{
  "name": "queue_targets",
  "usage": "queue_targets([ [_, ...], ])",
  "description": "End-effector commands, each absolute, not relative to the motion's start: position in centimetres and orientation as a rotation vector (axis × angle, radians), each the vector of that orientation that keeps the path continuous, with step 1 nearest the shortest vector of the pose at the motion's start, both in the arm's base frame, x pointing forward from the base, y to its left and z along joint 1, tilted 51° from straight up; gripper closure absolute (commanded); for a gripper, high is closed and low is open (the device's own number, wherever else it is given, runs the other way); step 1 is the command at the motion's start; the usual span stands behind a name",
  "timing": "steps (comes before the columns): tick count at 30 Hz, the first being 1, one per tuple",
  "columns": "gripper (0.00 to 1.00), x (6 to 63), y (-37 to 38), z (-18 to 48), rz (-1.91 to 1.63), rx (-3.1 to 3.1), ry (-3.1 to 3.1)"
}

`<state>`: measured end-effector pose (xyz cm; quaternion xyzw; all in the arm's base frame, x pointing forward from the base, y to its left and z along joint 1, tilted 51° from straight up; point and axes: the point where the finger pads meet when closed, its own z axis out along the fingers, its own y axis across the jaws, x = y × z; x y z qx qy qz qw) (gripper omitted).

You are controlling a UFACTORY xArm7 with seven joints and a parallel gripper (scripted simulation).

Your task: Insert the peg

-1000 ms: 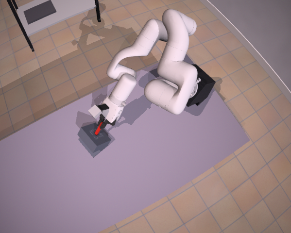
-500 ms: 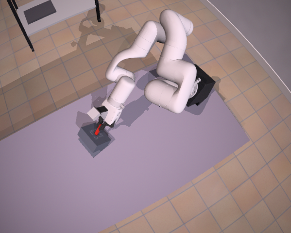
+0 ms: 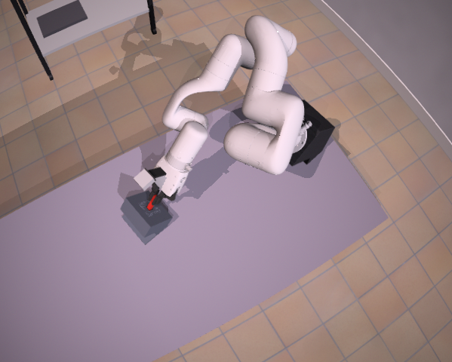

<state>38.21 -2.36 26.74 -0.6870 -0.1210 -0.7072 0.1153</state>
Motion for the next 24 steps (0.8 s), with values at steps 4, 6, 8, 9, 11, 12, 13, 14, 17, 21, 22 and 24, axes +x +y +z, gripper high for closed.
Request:
queue_targets([
  [4,1.00,38.16,-2.38,26.79,-2.073,-2.012,-0.356],
  [6,0.85,38.16,-2.38,26.79,-2.073,-2.012,-0.356],
  [8,0.70,38.16,-2.38,26.79,-2.073,-2.012,-0.356],
  [9,0.62,38.16,-2.38,26.79,-2.073,-2.012,-0.356],
  [11,0.55,38.16,-2.38,26.79,-2.073,-2.012,-0.356],
  [12,0.55,38.16,-2.38,26.79,-2.073,-2.012,-0.356],
  [13,0.47,38.16,-2.38,26.79,-2.073,-2.012,-0.356],
  [14,0.39,38.16,-2.38,26.79,-2.073,-2.012,-0.356],
  [17,0.17,38.16,-2.38,26.79,-2.073,-2.012,-0.356],
  [21,0.00,38.16,-2.38,26.79,-2.073,-2.012,-0.356],
  [22,0.00,38.16,-2.38,26.79,-2.073,-2.012,-0.356],
  [24,0.00,38.02,-2.47,26.79,-2.074,-2.012,-0.357],
])
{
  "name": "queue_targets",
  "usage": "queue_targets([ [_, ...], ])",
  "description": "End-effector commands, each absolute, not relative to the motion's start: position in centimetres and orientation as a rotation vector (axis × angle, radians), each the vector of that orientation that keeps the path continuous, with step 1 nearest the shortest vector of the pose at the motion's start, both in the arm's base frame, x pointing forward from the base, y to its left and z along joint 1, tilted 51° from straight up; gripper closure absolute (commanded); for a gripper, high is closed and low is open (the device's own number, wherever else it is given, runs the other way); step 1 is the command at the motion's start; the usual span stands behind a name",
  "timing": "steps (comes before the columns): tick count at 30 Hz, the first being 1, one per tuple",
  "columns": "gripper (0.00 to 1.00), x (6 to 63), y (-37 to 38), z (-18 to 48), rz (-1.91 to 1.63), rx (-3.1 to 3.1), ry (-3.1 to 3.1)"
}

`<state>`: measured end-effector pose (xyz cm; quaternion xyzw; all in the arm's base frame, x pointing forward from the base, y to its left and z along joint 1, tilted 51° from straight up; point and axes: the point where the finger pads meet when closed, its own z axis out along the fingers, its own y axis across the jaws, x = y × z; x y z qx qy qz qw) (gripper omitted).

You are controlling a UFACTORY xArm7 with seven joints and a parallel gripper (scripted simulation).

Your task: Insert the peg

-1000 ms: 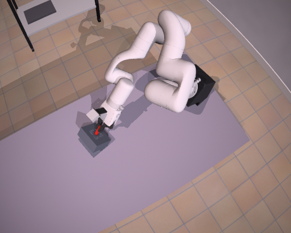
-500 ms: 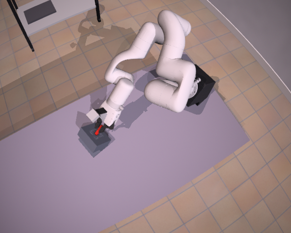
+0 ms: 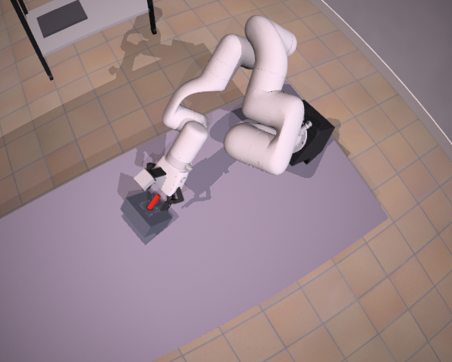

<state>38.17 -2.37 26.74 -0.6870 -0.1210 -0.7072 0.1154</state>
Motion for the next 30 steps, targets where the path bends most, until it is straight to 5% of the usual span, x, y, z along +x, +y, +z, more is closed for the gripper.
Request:
queue_targets([
  [1,0.00,37.9,-2.5,26.8,-2.075,-2.012,-0.358],
  [30,0.00,30.2,-5.3,26.5,-2.075,-2.014,-0.359],
])
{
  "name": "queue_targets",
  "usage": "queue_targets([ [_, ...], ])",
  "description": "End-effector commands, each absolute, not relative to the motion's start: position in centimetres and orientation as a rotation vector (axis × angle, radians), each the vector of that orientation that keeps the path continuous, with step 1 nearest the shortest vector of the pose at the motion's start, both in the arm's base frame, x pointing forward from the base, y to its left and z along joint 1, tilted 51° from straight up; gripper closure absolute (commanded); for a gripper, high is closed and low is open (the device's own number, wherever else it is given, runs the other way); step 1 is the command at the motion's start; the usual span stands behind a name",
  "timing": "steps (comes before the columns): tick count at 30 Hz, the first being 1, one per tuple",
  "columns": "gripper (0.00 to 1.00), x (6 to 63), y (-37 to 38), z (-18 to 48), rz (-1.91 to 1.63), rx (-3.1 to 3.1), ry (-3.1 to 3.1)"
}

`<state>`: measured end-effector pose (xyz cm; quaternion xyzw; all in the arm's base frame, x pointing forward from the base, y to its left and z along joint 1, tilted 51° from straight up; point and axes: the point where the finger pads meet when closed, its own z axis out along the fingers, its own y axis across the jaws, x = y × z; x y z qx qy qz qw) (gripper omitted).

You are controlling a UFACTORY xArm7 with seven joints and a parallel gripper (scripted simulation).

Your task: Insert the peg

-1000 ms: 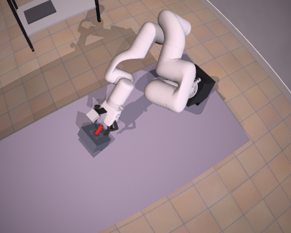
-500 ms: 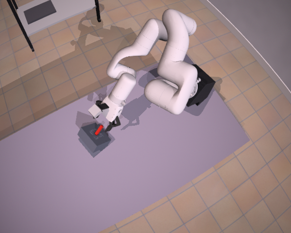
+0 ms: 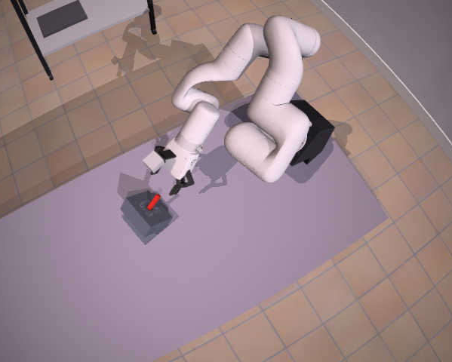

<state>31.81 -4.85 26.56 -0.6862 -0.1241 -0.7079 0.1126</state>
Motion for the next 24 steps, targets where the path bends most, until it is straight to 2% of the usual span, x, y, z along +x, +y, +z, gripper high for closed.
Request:
queue_targets([
  [1,0.00,29.94,-5.32,26.52,-2.074,-2.014,-0.357],
  [24,0.00,29.32,-5.68,26.52,-2.073,-2.014,-0.355],
])
